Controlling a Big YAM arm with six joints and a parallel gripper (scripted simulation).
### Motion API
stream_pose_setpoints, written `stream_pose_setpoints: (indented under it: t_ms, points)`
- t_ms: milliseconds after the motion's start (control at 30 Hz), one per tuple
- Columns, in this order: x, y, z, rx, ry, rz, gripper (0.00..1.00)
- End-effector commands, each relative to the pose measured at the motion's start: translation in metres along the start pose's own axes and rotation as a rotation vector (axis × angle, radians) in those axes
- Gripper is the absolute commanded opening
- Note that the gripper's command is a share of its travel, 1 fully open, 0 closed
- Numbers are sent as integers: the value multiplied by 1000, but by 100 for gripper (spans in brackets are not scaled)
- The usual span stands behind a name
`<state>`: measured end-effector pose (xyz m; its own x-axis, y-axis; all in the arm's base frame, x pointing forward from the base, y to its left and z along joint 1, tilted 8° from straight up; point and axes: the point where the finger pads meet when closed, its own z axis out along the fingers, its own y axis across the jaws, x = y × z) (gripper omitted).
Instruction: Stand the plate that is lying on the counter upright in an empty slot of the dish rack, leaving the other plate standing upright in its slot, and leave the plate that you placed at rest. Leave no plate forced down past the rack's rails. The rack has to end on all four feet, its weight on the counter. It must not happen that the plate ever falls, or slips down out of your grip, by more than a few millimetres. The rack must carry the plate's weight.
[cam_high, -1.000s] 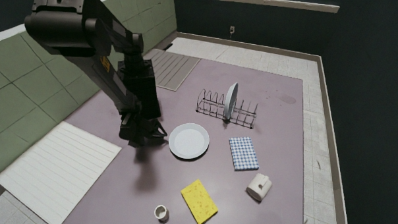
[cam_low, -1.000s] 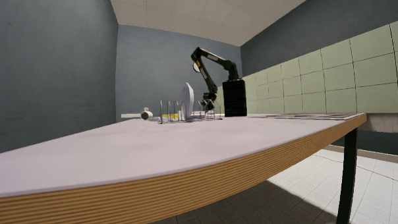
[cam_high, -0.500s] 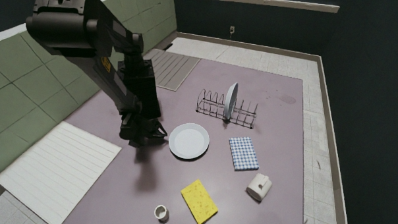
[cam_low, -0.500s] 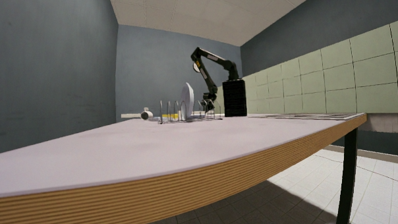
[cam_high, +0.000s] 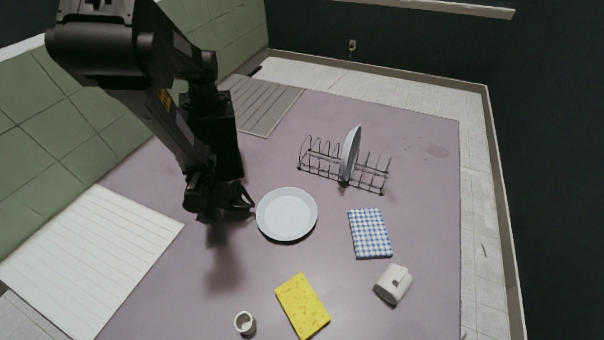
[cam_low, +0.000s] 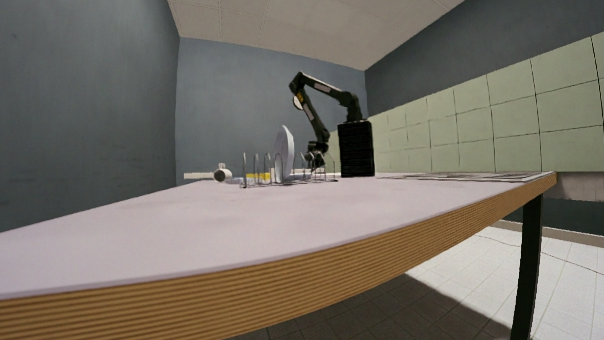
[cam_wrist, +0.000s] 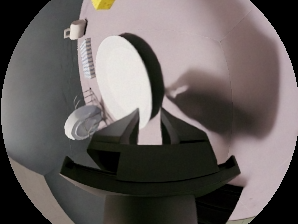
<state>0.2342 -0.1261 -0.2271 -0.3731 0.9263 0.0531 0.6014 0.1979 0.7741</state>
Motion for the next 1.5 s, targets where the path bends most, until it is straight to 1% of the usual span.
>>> stream_pose_setpoints:
  t_ms: [0,67,133,300,533,600,633,733,1100,1167,1200,1267,1367,1467]
  points:
    - [0,-2,3,1,-3,3,26]
    - [1,0,1,1,-6,6,26]
    - [4,-1,4,2,4,4,26]
    - [-1,-2,7,1,-4,1,26]
    - [0,-1,11,1,0,-2,26]
    - [0,-1,11,1,0,-2,26]
    - [0,-1,5,0,-13,12,26]
    - [3,-1,12,2,3,2,26]
    - [0,-1,19,1,-1,-2,26]
    - [0,-1,19,1,-1,-2,26]
    - [1,0,15,0,-9,8,26]
    - [3,-1,20,3,3,3,26]
    - [0,-1,23,1,-1,-2,26]
    - [2,-1,24,2,1,1,26]
